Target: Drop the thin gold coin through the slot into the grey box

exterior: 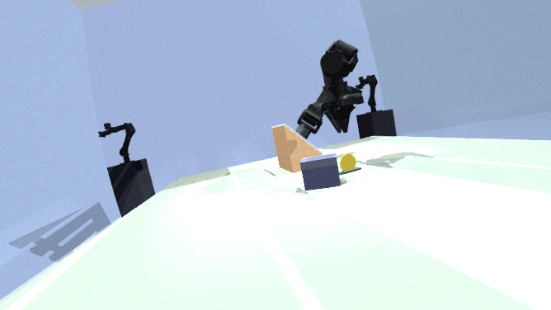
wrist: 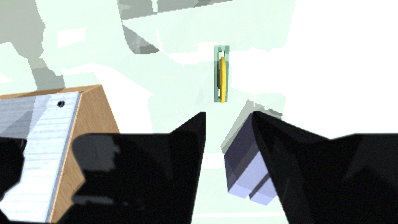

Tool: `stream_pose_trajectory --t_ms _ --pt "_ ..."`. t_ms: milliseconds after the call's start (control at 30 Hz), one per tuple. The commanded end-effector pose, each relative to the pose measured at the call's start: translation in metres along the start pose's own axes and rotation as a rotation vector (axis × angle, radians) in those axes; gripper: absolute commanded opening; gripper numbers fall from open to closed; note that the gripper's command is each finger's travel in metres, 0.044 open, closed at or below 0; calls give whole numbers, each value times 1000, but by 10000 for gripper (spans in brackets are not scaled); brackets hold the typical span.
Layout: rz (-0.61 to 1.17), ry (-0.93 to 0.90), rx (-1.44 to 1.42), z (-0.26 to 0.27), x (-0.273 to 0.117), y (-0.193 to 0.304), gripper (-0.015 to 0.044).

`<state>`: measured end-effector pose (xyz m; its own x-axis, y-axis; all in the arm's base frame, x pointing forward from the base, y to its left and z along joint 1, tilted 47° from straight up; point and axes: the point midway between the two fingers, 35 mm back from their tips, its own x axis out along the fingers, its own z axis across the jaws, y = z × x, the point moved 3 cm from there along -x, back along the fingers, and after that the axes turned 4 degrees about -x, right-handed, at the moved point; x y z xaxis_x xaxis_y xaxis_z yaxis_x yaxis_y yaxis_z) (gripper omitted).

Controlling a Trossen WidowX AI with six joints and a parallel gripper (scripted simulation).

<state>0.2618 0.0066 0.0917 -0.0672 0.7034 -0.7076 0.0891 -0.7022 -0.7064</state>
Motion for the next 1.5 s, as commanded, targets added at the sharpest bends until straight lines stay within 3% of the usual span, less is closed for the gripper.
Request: stream_pose_trajectory --t_ms 0,100,333,1467 --pt "-21 1 6 1 3 -2 161" --pt "-22 1 6 1 32 -2 161" --pt "-23 1 6 0 49 -2 161" --pt "-23 2 6 -2 99 -3 161"
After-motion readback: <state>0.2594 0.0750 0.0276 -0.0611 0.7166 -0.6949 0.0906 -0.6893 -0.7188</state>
